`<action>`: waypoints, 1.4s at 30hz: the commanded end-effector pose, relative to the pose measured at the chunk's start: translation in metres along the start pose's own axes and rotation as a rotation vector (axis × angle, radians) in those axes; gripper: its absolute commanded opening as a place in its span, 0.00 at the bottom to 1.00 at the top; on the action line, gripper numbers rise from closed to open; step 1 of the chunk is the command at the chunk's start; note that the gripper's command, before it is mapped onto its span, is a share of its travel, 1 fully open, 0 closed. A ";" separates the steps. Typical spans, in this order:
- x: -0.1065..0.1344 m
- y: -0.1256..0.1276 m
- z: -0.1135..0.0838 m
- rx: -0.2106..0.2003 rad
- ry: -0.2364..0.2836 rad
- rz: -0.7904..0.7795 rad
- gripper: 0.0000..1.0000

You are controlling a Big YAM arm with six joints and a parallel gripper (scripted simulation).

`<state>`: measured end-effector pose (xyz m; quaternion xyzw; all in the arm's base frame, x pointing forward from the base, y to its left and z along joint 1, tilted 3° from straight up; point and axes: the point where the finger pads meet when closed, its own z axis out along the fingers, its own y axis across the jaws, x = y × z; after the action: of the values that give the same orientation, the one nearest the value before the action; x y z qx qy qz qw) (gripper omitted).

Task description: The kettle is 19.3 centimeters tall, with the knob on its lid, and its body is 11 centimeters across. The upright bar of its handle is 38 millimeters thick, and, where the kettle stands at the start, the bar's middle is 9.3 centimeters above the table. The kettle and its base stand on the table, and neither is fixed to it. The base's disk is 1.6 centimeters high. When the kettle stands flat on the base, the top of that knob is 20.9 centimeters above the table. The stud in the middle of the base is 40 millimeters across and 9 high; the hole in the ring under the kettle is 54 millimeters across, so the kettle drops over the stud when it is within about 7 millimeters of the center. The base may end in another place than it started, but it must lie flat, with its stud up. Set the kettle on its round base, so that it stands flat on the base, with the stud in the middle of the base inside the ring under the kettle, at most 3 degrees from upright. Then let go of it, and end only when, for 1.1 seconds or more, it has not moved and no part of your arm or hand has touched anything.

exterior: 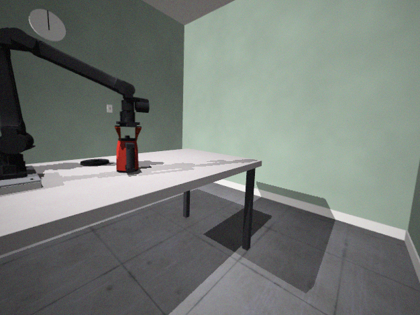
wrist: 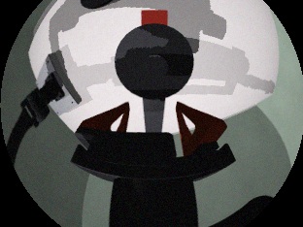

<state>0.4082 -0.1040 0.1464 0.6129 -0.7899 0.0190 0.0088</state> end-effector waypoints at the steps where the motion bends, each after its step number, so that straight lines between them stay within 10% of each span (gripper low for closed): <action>1: 0.005 -0.002 -0.005 0.027 0.000 0.007 0.74; 42: 0.006 -0.003 -0.001 0.018 -0.001 0.007 0.74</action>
<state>0.4082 -0.1041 0.1464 0.6130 -0.7898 0.0191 0.0090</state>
